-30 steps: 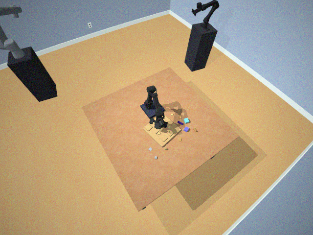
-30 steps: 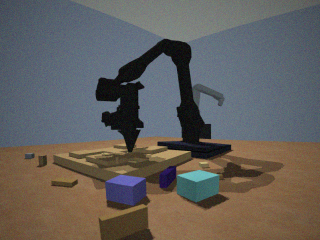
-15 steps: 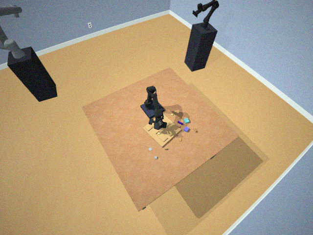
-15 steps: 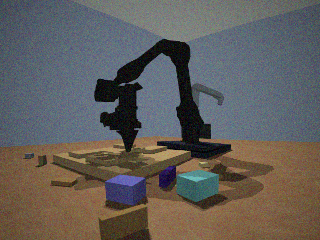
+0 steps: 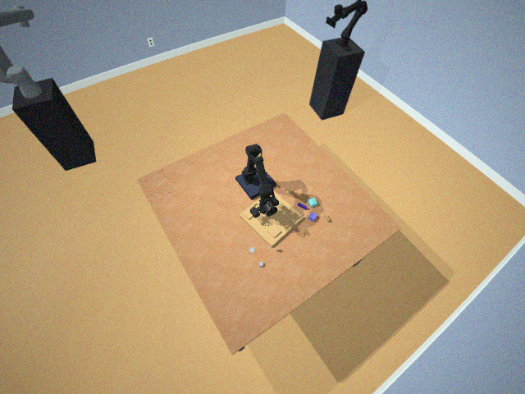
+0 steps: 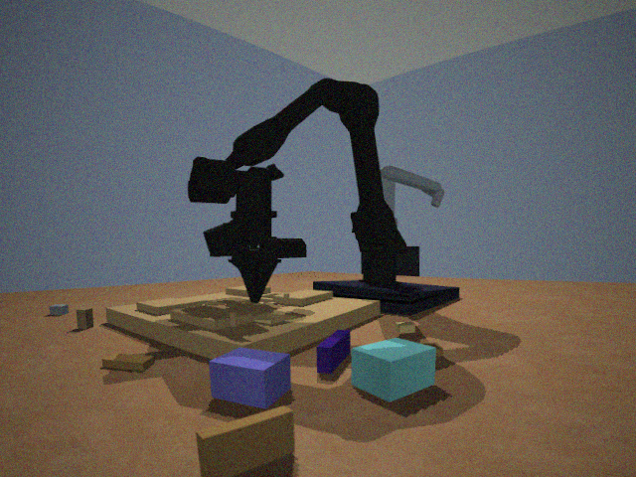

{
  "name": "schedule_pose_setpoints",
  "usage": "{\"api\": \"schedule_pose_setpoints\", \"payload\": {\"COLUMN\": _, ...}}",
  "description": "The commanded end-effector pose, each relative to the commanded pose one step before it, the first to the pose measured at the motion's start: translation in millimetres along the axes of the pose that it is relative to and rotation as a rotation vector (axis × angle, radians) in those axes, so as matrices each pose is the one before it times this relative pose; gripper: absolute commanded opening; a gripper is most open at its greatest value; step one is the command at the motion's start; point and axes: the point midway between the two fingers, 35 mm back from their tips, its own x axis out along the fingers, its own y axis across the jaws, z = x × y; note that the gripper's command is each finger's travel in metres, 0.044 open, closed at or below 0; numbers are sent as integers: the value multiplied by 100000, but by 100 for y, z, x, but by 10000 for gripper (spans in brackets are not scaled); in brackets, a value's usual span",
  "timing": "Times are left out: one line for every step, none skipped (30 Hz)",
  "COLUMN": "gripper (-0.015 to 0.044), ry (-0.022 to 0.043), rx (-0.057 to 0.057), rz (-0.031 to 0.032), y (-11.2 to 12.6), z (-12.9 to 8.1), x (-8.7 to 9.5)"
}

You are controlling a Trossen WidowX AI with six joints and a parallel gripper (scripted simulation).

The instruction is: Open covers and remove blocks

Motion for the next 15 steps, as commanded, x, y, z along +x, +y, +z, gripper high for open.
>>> {"api": "schedule_pose_setpoints", "payload": {"gripper": 0, "ry": 781, "rx": -56491, "rz": -257, "y": -91, "z": -167, "x": 165}}
{"api": "schedule_pose_setpoints", "payload": {"gripper": 0, "ry": 1, "rx": -7380, "rz": 1, "y": -3, "z": 0, "x": 0}}
{"api": "schedule_pose_setpoints", "payload": {"gripper": 0, "ry": 1, "rx": -4479, "rz": 1, "y": -2, "z": 0, "x": 0}}
{"api": "schedule_pose_setpoints", "payload": {"gripper": 0, "ry": 0, "rx": -1497, "rz": 0, "y": -1, "z": 0, "x": 0}}
{"api": "schedule_pose_setpoints", "payload": {"gripper": 0, "ry": 0, "rx": 0, "rz": 0, "y": 0, "z": 0, "x": 0}}
{"api": "schedule_pose_setpoints", "payload": {"gripper": 0, "ry": 0, "rx": 0, "rz": 0, "y": 0, "z": 0, "x": 0}}
{"api": "schedule_pose_setpoints", "payload": {"gripper": 0, "ry": 0, "rx": 0, "rz": 0, "y": 0, "z": 0, "x": 0}}
{"api": "schedule_pose_setpoints", "payload": {"gripper": 0, "ry": 0, "rx": 0, "rz": 0, "y": 0, "z": 0, "x": 0}}
{"api": "schedule_pose_setpoints", "payload": {"gripper": 0, "ry": 0, "rx": 0, "rz": 0, "y": 0, "z": 0, "x": 0}}
{"api": "schedule_pose_setpoints", "payload": {"gripper": 0, "ry": 0, "rx": 0, "rz": 0, "y": 0, "z": 0, "x": 0}}
{"api": "schedule_pose_setpoints", "payload": {"gripper": 0, "ry": 1, "rx": 0, "rz": -1, "y": -8, "z": -7, "x": 0}}
{"api": "schedule_pose_setpoints", "payload": {"gripper": 0, "ry": 0, "rx": 0, "rz": 0, "y": 0, "z": 0, "x": 0}}
{"api": "schedule_pose_setpoints", "payload": {"gripper": 0, "ry": 0, "rx": 0, "rz": 0, "y": 0, "z": 0, "x": 0}}
{"api": "schedule_pose_setpoints", "payload": {"gripper": 0, "ry": 0, "rx": 0, "rz": 0, "y": 0, "z": 0, "x": 0}}
{"api": "schedule_pose_setpoints", "payload": {"gripper": 0, "ry": 1, "rx": 0, "rz": 0, "y": 6, "z": -9, "x": 0}}
